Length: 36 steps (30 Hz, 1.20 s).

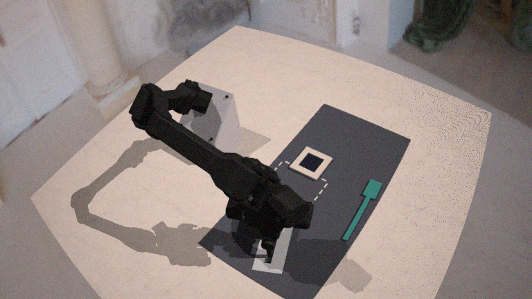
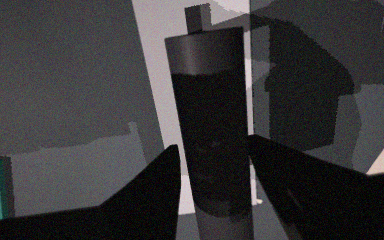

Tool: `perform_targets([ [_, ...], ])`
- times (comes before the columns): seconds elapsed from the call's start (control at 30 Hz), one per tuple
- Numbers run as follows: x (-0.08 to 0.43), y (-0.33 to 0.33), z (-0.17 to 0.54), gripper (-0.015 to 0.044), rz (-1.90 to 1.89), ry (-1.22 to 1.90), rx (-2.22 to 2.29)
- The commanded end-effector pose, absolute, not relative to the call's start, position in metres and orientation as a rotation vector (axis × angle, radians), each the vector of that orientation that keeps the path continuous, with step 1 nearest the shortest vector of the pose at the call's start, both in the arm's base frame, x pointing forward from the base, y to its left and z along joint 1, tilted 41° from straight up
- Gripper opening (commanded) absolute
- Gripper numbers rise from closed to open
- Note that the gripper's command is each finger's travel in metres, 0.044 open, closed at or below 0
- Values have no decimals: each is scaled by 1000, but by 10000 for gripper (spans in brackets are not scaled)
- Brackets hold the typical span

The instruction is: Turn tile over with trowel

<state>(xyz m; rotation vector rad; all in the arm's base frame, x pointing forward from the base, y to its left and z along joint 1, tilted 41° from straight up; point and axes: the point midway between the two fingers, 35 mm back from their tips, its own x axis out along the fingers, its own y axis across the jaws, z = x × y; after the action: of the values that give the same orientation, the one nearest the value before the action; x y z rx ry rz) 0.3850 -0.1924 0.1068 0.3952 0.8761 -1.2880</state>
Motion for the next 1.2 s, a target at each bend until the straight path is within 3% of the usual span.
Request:
perform_targets([
  [0.0, 385, -193, 107, 261, -1292, 869, 400],
  [1.0, 381, -163, 140, 270, -1298, 862, 410],
  [1.03, 384, -159, 142, 296, -1284, 859, 409],
  [1.17, 383, -155, 147, 300, -1281, 861, 413],
])
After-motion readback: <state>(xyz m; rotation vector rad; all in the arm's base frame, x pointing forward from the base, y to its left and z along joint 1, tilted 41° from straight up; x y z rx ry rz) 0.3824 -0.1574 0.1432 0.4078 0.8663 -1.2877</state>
